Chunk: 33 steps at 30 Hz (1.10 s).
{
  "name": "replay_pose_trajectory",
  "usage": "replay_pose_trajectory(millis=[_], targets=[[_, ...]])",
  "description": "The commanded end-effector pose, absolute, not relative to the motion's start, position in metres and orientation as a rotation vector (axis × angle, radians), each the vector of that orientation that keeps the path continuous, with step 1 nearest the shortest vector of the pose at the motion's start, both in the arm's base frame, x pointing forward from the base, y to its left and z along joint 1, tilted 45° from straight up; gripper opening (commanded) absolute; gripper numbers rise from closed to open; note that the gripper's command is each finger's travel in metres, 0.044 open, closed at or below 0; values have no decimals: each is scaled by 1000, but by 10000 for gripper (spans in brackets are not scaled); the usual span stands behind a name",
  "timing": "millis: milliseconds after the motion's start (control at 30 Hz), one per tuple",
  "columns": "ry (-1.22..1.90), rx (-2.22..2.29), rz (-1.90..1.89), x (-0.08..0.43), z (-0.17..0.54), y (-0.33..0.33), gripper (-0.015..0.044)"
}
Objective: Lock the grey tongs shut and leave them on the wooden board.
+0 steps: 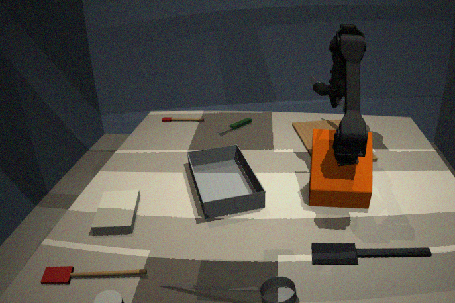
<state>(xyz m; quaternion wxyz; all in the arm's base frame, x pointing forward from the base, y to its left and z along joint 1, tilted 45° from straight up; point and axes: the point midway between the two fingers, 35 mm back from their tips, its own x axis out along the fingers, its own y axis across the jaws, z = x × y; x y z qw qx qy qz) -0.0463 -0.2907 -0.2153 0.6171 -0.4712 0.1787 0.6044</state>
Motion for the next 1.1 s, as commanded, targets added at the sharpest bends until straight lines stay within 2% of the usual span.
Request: replay_pose_trajectory(millis=[0, 433, 1067], targets=[[385, -1048, 1431, -46, -208, -296, -150], [334, -996, 1478, -45, -199, -296, -150], [334, -997, 1478, -41, -222, -280, -150]])
